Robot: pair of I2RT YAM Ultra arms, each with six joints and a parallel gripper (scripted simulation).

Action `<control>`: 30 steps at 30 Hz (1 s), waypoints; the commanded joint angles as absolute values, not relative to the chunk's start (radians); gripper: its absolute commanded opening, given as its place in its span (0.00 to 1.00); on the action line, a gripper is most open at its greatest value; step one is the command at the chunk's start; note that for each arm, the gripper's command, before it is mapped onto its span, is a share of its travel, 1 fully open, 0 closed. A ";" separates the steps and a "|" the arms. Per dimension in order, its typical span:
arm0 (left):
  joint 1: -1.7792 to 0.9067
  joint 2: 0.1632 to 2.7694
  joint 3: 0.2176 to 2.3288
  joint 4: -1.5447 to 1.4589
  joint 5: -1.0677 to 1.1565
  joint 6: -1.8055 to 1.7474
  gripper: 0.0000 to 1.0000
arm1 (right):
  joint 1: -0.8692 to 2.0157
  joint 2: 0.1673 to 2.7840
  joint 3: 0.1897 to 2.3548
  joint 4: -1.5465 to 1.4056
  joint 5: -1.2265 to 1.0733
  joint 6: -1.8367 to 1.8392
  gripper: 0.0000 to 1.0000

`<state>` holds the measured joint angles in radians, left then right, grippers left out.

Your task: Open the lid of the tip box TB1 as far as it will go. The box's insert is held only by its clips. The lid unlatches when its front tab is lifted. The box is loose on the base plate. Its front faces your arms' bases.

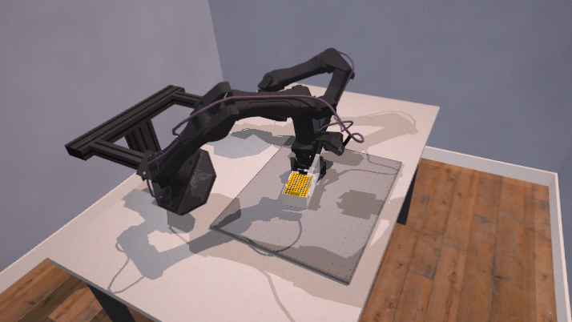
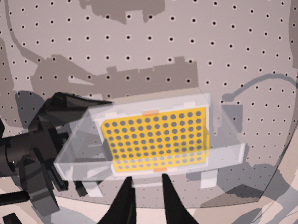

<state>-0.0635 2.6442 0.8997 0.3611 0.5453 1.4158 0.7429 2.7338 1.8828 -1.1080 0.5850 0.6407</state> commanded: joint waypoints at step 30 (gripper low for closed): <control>-0.080 2.636 0.905 0.358 0.561 1.423 0.83 | 0.773 2.702 1.952 -1.199 0.588 0.652 0.39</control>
